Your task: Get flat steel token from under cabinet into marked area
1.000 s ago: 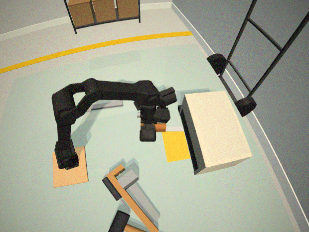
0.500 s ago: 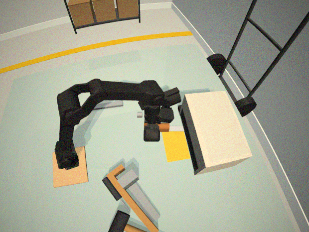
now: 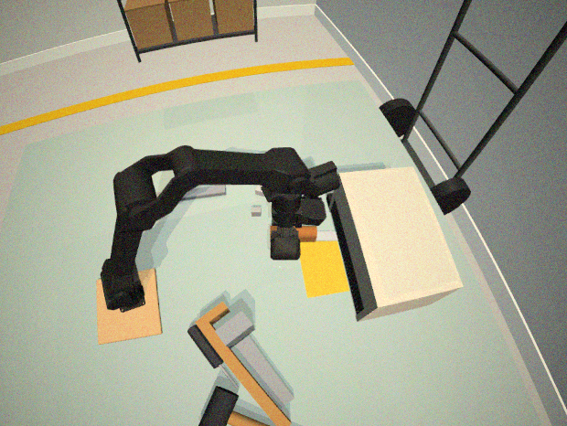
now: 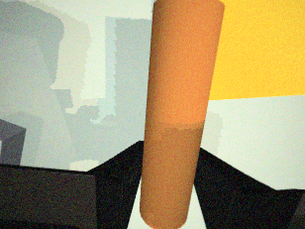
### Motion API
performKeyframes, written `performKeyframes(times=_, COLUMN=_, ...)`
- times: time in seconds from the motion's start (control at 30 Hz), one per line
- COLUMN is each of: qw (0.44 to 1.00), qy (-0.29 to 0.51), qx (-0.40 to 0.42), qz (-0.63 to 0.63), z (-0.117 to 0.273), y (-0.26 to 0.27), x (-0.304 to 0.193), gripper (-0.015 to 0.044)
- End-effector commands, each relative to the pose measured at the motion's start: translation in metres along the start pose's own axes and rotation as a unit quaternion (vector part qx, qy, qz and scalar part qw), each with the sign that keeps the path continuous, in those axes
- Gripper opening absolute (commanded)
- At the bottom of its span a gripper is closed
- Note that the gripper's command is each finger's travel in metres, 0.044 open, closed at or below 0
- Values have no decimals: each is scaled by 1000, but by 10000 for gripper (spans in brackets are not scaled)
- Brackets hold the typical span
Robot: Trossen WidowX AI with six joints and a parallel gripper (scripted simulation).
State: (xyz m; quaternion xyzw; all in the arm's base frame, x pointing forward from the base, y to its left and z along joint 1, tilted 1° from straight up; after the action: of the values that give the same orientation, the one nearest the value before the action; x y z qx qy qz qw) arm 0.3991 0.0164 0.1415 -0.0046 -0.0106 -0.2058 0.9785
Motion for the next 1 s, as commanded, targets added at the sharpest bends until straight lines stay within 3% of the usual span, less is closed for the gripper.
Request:
performKeyframes(times=0.0, qw=1000, qy=-3, qx=0, qz=2, z=1, y=0, x=5, gripper=0)
performKeyframes(times=0.97, qw=1000, qy=-4, qx=0, qz=2, z=-1, y=-10, x=25, gripper=0)
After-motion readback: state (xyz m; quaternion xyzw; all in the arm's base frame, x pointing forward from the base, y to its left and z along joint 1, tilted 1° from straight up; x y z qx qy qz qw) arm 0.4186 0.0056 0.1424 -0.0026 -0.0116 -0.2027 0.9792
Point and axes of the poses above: the point midway between the two fingers, 35 mm back from their tips, its own z axis back along the fingers, its own y axis across the jaws, x = y × z, the point moved 10 cm from there along z, back along the fingers, and after that the axes turned 1 degree about -z, right-handed, at the moved point
